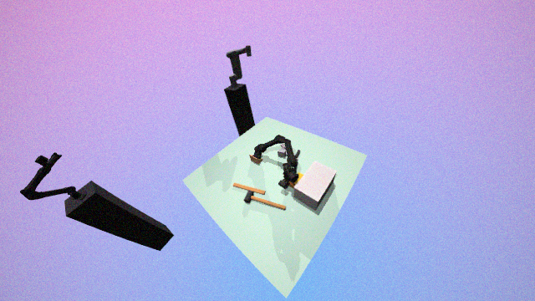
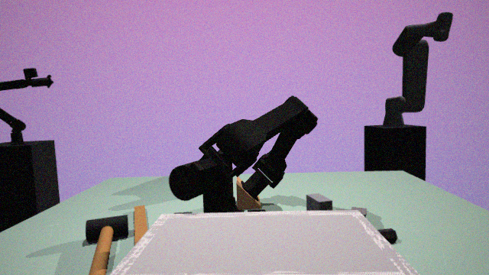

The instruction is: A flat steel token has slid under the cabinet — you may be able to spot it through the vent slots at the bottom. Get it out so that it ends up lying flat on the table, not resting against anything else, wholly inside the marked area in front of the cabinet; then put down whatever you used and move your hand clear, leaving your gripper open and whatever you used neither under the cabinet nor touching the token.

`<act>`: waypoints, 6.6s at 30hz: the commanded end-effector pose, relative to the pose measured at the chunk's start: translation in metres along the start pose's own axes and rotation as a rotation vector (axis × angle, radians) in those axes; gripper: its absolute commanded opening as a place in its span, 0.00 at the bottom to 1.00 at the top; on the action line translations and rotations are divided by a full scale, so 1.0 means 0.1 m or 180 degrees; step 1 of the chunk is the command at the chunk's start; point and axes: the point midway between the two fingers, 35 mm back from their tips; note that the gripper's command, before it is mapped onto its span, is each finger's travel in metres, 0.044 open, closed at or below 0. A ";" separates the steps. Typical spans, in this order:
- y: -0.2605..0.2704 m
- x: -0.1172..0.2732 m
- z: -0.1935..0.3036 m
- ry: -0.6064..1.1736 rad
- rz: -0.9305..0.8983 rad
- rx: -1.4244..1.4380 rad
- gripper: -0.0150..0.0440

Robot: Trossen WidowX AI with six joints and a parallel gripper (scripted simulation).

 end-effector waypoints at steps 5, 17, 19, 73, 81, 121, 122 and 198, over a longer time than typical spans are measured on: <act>0.12 -0.01 -0.04 -0.0004 -0.0015 0.0040 0.25; 0.20 -0.01 -0.05 -0.0004 -0.0016 0.0040 0.25; 0.21 -0.01 -0.05 -0.0004 -0.0016 0.0040 0.25; 0.35 -0.01 0.05 -0.0002 -0.0018 0.0038 0.25; 0.35 -0.01 0.12 -0.0001 -0.0018 0.0037 0.25; 0.37 -0.02 0.49 0.0003 -0.0018 0.0032 0.25; 0.37 -0.02 0.50 0.0003 -0.0018 0.0032 0.25; 0.42 -0.02 1.37 0.0014 -0.0016 0.0021 0.25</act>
Point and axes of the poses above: the point midway between the two fingers, 35 mm back from their tips, its own x axis back along the fingers, its own y axis across the jaws, z = x × y, and after that the axes turned 8 degrees about x, right-handed
